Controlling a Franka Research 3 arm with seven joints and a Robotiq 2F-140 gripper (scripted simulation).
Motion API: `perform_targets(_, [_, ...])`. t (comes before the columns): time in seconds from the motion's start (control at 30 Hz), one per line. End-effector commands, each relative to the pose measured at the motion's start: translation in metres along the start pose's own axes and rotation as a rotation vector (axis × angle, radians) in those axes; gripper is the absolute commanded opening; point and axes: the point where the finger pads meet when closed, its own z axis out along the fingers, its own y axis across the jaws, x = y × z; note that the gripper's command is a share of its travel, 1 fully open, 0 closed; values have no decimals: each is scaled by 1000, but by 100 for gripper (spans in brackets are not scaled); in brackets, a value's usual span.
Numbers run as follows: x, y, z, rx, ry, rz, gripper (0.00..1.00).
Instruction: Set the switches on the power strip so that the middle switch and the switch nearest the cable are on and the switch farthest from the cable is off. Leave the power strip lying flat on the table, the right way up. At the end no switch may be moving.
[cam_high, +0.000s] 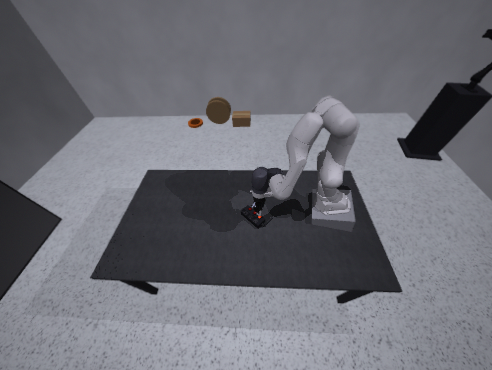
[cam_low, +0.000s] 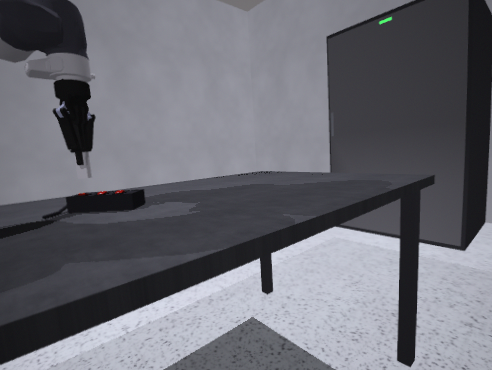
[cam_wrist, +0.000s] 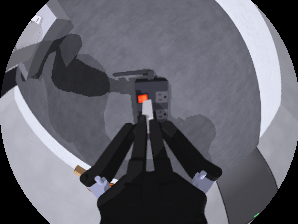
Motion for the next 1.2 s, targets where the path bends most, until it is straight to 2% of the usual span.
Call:
perform_targets(0.0, [1,-2,0,4,5,-7,0])
perform_targets(0.27, [1,-2,0,4,5,-7,0])
perform_targets(0.33, [-8,-1,-3,4,5,-7,0])
perform_targets(0.4, [-27,-1,-8,4,5,-7,0])
perform_targets(0.47, [-27,-1,-8,4,5,-7,0])
perform_targets(0.57, [-45,-2,-13,4,5,-7,0])
perform_targets(1.17, [-45,-2,-14,4,5,-7,0])
